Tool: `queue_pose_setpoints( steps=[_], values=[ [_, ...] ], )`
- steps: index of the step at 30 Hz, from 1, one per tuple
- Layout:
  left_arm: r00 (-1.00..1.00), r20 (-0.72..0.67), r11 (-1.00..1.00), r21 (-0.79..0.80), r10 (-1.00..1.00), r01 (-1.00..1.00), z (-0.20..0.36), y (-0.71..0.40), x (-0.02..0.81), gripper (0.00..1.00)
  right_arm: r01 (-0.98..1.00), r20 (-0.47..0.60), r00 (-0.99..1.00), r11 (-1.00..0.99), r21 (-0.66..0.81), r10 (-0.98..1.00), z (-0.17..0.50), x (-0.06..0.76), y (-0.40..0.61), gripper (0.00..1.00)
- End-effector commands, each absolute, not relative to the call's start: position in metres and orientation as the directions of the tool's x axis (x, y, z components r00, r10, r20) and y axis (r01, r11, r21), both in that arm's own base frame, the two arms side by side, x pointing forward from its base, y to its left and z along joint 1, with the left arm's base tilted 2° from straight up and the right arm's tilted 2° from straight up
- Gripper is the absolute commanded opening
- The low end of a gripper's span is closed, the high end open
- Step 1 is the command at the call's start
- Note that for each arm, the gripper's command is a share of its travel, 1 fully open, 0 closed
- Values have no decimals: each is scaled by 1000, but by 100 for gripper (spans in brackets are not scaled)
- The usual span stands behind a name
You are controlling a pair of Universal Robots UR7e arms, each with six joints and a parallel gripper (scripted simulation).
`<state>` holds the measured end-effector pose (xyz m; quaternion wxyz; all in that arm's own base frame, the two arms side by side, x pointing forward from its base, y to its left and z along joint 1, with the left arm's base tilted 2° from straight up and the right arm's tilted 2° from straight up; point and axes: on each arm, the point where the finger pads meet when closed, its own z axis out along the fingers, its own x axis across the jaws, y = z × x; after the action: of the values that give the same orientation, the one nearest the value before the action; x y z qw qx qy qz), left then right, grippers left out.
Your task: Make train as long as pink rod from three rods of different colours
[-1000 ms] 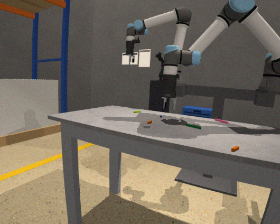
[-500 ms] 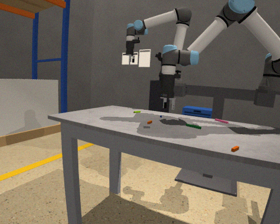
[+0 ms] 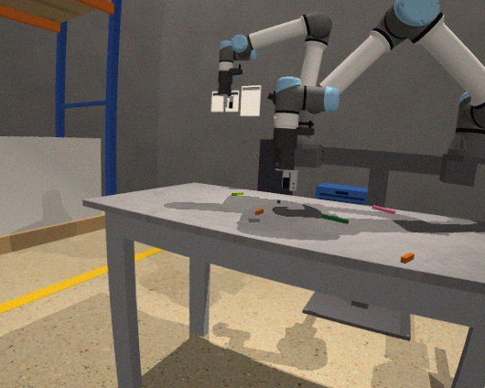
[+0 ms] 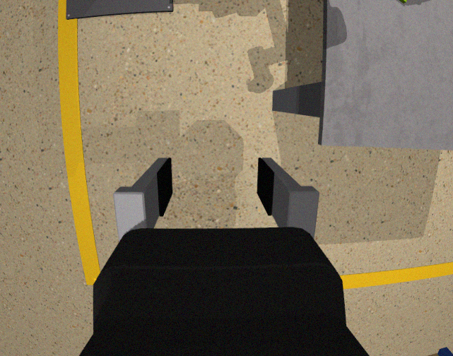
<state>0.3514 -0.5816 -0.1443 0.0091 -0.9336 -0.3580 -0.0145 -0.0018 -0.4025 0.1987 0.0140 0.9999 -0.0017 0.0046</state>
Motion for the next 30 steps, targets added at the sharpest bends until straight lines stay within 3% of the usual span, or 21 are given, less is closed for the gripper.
queue_pose_setpoints(
  steps=[1,15,23,30],
  values=[
    [833,29,-833,-10,553,554,-143,-584,358,100,-4,10,1000,-1000,30,-3,199,-2,-403,100],
    [998,20,-997,-23,67,67,-143,-593,387,100,-4,10,1000,-1000,30,-3,199,-2,-403,100],
    [969,12,-969,-29,-246,-246,-143,-602,405,100,-4,10,1000,-1000,30,-3,199,-2,-403,100],
    [914,7,-914,-30,-405,-404,-142,-607,414,100,-4,10,1000,-1000,30,-3,199,-2,-403,100]
  ],
)
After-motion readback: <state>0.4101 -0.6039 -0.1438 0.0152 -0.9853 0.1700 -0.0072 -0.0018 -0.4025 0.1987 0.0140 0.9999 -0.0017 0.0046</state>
